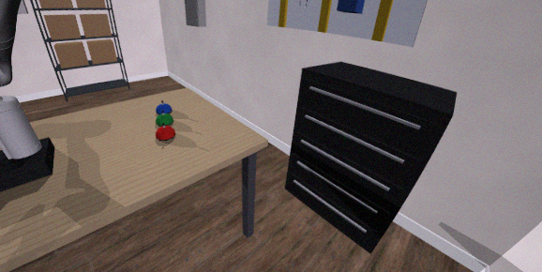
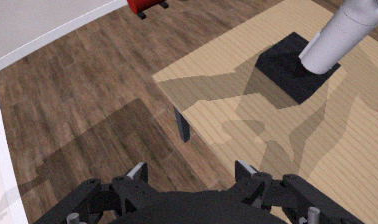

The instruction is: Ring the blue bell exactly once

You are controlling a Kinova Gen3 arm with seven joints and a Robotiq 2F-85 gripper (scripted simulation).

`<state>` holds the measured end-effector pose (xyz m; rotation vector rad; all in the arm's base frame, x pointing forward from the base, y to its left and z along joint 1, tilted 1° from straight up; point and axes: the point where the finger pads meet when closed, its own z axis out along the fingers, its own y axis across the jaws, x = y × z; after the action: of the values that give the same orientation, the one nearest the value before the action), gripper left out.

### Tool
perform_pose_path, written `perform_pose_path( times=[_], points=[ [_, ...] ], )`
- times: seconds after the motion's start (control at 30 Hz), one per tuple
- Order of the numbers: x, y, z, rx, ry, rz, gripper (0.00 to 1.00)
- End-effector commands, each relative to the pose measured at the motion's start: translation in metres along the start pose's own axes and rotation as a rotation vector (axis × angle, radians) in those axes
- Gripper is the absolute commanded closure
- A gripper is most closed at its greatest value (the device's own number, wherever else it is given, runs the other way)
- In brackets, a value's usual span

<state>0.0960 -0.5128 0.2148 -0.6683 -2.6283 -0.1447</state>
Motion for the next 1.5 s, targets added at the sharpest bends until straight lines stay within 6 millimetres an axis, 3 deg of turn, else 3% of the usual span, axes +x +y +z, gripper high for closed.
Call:
perform_pose_path(
  times=[0.0,0.03,0.3,0.33,0.6,0.63,0.9,0.93,1.2,1.23,1.47],
  points=[
    [-0.001,0.001,-0.001,0.003,0.0,-0.002,0.0],
    [-0.016,0.016,0.001,0.009,0.017,-0.051,0.0],
    [-0.016,0.016,0.001,0.009,0.017,-0.051,0.0],
    [-0.032,0.032,0.004,0.017,0.033,-0.1,0.0],
    [-0.032,0.032,0.004,0.017,0.033,-0.1,0.0],
    [-0.046,0.048,0.007,0.025,0.049,-0.15,0.0],
    [-0.046,0.048,0.007,0.025,0.049,-0.15,0.0],
    [-0.06,0.064,0.009,0.035,0.065,-0.199,0.0],
    [-0.06,0.064,0.009,0.035,0.065,-0.199,0.0],
    [-0.073,0.081,0.012,0.046,0.08,-0.249,0.0],
    [-0.073,0.081,0.012,0.046,0.08,-0.249,0.0]
  ],
)
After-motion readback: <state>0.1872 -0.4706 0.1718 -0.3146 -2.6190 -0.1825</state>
